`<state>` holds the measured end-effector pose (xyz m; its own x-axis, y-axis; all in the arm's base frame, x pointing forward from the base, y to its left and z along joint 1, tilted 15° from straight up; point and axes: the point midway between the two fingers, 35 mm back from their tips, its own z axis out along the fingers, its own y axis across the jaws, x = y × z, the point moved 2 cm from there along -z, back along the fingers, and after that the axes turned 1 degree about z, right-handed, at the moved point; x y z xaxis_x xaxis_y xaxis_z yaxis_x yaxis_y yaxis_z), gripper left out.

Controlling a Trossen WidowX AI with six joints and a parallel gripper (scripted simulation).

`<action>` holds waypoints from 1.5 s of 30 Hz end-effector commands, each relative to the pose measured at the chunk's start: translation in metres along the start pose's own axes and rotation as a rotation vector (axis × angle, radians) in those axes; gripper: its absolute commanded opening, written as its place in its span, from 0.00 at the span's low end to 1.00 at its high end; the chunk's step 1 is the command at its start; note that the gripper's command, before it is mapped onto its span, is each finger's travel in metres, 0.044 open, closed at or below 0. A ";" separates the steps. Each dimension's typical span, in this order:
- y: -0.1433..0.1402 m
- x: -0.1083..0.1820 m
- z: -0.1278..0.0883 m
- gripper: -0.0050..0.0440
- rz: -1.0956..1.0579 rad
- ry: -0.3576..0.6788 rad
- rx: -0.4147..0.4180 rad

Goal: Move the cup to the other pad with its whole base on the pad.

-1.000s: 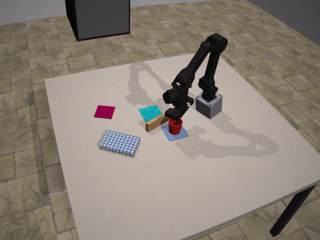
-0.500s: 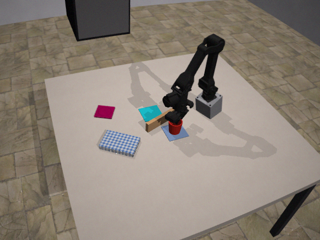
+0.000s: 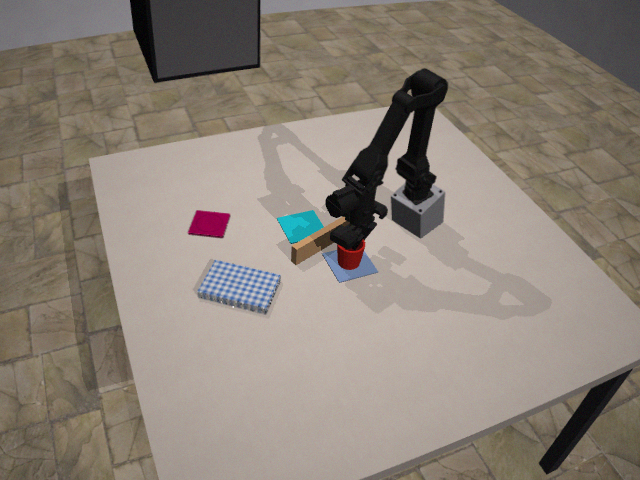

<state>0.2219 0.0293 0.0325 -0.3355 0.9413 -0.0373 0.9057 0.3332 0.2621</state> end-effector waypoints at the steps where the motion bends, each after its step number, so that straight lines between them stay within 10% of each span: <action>1: 0.000 0.000 0.000 0.26 0.001 0.002 -0.001; 20: 0.001 0.000 -0.003 0.10 0.002 0.002 0.000; 45: 0.000 -0.001 -0.077 0.10 0.007 0.004 0.004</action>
<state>0.2050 0.0243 0.0952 -0.3259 0.9448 -0.0329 0.9141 0.3238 0.2442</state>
